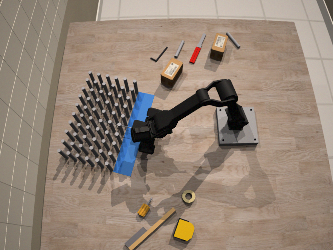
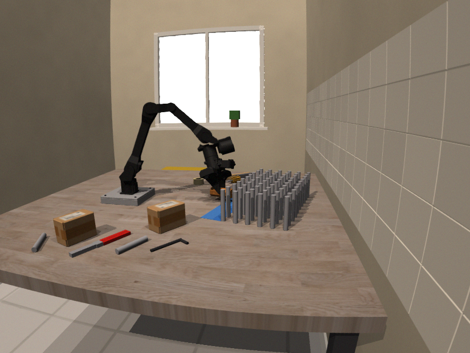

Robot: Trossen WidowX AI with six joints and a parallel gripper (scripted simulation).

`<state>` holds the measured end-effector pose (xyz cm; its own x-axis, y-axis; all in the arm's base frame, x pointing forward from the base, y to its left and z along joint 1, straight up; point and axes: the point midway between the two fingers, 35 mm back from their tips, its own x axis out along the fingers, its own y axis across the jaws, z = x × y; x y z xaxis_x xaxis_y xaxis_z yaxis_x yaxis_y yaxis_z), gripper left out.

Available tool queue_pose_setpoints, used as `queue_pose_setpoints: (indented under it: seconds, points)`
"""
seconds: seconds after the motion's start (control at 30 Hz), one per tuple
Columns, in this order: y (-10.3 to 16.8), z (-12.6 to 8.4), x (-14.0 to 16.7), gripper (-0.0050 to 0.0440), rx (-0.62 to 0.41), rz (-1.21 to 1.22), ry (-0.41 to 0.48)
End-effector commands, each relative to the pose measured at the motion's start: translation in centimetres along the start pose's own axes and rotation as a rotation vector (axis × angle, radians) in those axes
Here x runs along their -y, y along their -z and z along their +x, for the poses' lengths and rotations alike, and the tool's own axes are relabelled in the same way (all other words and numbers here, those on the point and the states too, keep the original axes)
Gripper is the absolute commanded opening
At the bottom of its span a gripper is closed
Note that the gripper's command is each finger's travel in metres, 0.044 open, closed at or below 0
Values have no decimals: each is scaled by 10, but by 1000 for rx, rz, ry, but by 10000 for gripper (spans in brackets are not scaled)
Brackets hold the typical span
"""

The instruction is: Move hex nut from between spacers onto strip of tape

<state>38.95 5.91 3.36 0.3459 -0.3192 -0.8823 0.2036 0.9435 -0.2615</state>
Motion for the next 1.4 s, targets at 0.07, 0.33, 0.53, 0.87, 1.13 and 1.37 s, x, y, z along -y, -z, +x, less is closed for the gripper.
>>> queue_pose_setpoints:
  seconds: [0.07,0.33,0.53,0.87,1.13,1.37]
  points:
    - [-15,-14,3,-50,46,28,-14]
    - [-18,-17,3,-50,53,31,-18]
    - [-12,-12,3,-50,36,23,-12]
    - [-8,-4,1,-50,27,19,-6]
    - [-3,2,0,-50,16,13,-2]
    - [-4,5,-2,-50,24,17,-5]
